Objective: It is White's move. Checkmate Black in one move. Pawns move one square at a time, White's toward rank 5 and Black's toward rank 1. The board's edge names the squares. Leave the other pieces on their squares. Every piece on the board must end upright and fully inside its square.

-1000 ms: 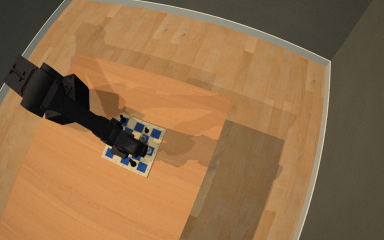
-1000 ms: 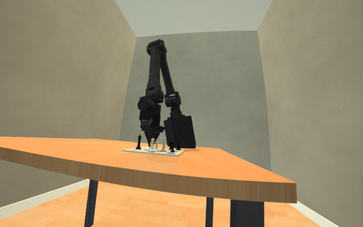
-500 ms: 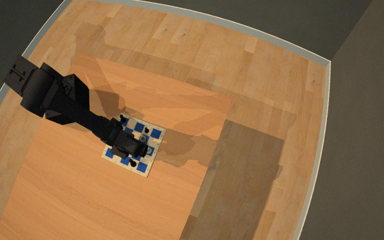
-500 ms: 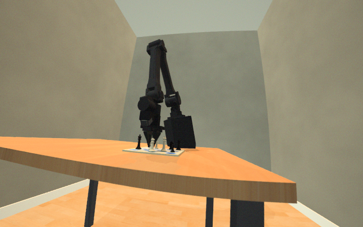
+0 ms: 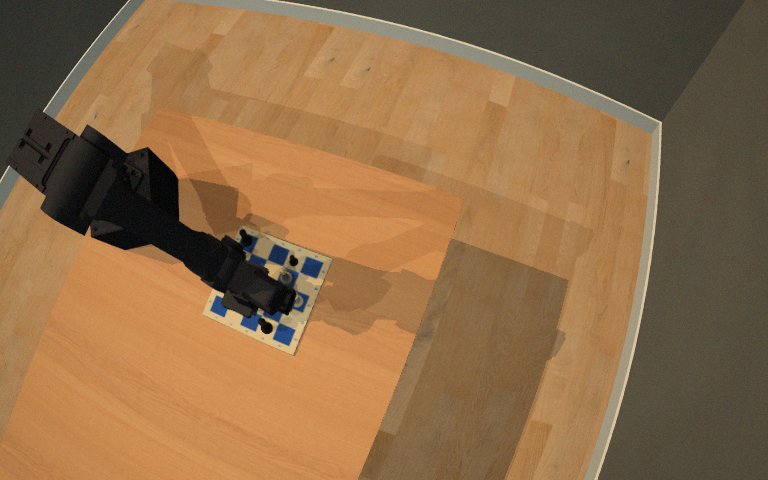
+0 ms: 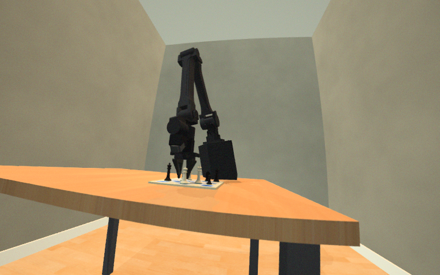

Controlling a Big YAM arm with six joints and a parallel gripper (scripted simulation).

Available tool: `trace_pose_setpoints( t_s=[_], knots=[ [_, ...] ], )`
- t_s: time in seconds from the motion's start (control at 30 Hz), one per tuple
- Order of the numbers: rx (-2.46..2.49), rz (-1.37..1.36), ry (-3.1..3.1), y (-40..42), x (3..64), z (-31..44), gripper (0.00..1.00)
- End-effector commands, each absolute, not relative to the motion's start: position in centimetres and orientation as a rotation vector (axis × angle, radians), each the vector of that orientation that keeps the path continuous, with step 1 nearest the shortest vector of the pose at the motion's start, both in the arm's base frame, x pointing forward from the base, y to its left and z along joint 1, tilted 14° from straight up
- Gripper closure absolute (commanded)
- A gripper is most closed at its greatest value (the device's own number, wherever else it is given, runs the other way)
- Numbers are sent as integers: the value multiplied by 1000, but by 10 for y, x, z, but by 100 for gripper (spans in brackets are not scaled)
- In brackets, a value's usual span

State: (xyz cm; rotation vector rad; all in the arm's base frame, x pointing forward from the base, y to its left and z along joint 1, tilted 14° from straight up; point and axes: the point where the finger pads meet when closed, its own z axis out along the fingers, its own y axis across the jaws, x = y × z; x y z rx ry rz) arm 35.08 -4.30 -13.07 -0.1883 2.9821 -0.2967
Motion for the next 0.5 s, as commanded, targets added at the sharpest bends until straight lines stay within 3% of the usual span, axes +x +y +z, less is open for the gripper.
trace_pose_setpoints(
  t_s=[0.0,0.47],
  knots=[
    [-178,-297,2970,-49,358,-130,67],
    [-186,-295,2970,-34,348,-92,67]
  ],
)
